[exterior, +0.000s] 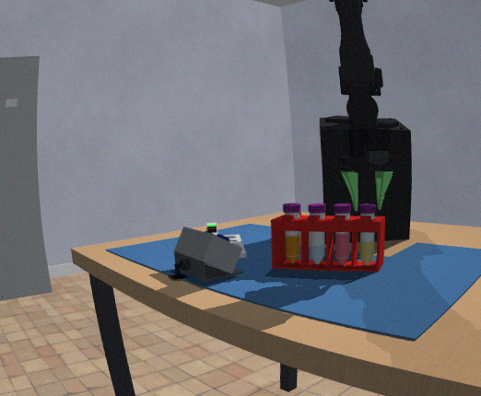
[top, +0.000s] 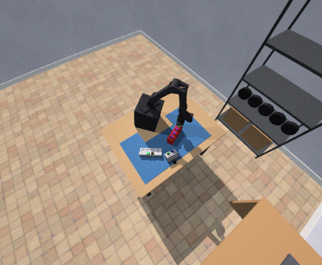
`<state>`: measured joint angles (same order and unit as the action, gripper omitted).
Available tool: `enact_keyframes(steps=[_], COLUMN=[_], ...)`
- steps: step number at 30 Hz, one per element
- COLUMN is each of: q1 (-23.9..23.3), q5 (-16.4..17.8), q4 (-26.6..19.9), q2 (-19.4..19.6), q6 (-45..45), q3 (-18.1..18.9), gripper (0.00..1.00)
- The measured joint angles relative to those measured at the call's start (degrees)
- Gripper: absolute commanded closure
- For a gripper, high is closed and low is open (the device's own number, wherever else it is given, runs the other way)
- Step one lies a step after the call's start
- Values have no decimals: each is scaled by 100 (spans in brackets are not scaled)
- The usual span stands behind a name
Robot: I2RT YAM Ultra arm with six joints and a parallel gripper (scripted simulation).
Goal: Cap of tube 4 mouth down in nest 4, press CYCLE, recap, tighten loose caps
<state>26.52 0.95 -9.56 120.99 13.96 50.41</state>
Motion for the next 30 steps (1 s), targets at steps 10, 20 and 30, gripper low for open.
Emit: enact_keyframes(steps=[10,20,30], q1=[0,0,0], q5=[2,2,2], q4=[59,52,55], q2=[85,79,79], q6=[0,2,-332], q3=[46,48,48], gripper=[100,100,100])
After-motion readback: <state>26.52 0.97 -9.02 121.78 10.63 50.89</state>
